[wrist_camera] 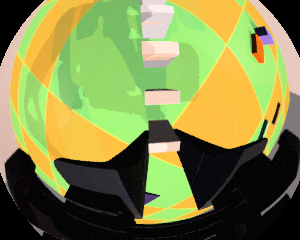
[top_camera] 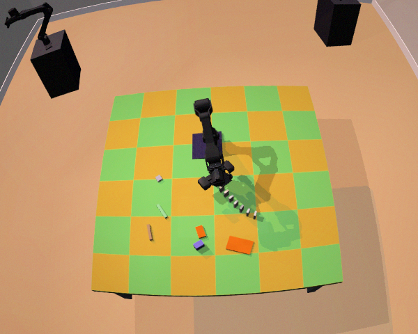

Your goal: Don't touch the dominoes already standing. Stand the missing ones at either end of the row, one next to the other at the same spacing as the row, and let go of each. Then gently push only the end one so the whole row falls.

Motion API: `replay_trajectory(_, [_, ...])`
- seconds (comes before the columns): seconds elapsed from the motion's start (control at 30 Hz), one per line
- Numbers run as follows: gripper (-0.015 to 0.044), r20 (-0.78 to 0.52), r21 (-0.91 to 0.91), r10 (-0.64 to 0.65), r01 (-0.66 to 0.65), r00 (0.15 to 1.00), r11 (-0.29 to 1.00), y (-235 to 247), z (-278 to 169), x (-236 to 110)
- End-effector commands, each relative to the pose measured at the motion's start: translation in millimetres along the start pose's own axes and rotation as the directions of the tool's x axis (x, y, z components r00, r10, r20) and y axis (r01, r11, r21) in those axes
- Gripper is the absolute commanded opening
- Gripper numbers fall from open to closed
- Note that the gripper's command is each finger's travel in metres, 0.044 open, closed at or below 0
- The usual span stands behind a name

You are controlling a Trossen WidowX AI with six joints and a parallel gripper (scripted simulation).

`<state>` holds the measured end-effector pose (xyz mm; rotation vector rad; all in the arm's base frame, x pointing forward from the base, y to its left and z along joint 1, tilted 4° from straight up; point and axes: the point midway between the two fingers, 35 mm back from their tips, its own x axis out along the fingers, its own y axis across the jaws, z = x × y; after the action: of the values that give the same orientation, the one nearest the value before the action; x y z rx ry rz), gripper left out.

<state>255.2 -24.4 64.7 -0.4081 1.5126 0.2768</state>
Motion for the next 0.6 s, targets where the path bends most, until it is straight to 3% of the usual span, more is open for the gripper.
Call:
replay_trajectory(0.0, [0.0160,-0.005,-0.007,0.000,0.000,1.000,1.000,0,-2,2])
replay_trajectory(0.37, [0.0440,-0.005,-0.007,0.000,0.000,1.000,1.000,0,-2,2])
replay_trajectory(0.47, [0.0440,-0.005,-0.007,0.000,0.000,1.000,1.000,0,-1,0])
replay_trajectory(0.57, [0.0440,-0.004,-0.005,0.000,0.000,1.000,1.000,-2,5,-29])
